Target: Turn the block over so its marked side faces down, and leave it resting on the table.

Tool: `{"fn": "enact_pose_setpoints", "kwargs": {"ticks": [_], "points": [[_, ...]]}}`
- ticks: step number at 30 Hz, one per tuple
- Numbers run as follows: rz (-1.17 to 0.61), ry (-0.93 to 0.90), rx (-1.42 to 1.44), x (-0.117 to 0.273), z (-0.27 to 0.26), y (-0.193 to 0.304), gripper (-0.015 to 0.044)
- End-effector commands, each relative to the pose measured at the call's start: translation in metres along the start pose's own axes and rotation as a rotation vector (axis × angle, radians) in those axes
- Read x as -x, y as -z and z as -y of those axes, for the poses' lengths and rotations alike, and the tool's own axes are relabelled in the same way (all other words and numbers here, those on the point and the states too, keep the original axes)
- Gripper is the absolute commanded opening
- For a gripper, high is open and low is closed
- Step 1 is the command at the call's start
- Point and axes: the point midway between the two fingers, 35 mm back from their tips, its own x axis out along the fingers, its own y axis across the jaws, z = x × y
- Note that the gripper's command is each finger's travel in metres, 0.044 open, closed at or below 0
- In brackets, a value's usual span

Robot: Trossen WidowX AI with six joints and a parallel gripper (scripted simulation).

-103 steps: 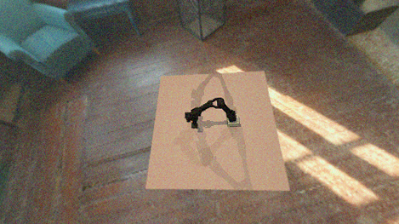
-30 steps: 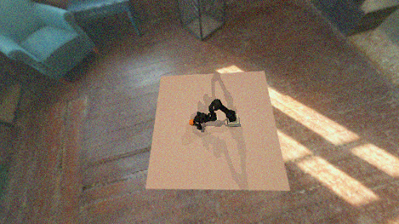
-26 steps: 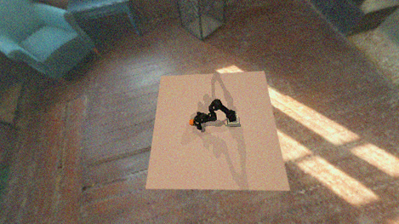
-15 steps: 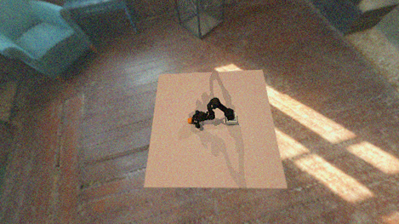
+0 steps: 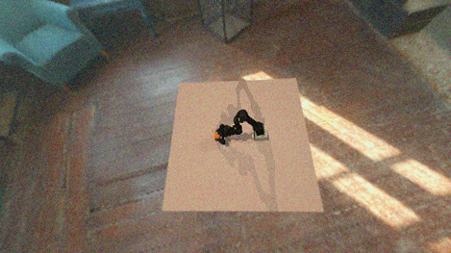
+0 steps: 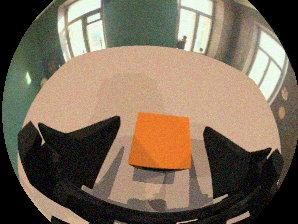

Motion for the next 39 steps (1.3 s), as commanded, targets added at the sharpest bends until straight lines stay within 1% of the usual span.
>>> {"fn": "enact_pose_setpoints", "kwargs": {"ticks": [1, 25, 29, 32, 36, 39], "points": [[0.000, 0.004, 0.006, 0.000, 0.001, 0.000, 0.0440], [-0.006, 0.004, 0.006, 0.000, 0.000, 0.000, 0.0440], [-0.130, 0.002, 0.004, -0.007, -0.001, -0.008, 0.0440], [-0.242, 0.001, 0.004, -0.003, -0.001, -0.018, 0.0440], [-0.381, 0.002, 0.005, 0.016, -0.001, -0.035, 0.0440], [-0.480, 0.004, 0.004, 0.038, 0.000, -0.046, 0.0440]]}}
